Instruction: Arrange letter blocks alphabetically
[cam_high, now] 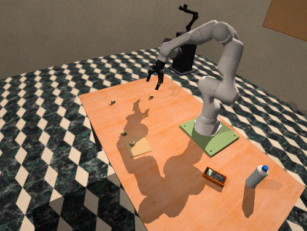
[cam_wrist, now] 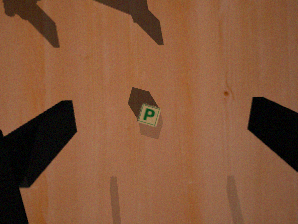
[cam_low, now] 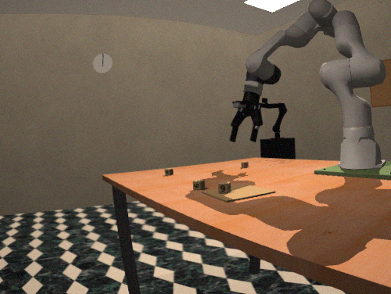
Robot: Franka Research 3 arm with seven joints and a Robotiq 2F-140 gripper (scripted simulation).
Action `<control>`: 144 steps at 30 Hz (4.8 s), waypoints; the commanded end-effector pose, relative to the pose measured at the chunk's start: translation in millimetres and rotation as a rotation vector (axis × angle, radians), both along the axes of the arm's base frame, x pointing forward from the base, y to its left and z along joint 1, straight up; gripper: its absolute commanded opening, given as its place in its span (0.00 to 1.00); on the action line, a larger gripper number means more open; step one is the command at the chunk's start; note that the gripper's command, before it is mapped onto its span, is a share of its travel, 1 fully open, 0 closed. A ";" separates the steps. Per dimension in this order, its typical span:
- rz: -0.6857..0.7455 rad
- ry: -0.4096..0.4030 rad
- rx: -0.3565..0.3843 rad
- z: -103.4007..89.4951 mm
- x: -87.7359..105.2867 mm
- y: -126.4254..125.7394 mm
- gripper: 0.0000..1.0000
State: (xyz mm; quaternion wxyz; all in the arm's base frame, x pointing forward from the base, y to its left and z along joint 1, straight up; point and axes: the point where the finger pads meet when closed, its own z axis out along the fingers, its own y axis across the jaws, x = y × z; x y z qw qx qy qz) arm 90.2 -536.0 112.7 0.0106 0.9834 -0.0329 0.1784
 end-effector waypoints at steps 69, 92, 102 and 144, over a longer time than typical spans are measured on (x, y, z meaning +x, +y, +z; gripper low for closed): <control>0.019 -0.038 -0.008 25.7 162.6 -84.4 1.00; 0.016 0.003 0.006 0.9 319.0 -96.3 1.00; 0.016 0.003 0.006 0.9 319.0 -96.3 1.00; 0.016 0.003 0.006 0.9 319.0 -96.3 1.00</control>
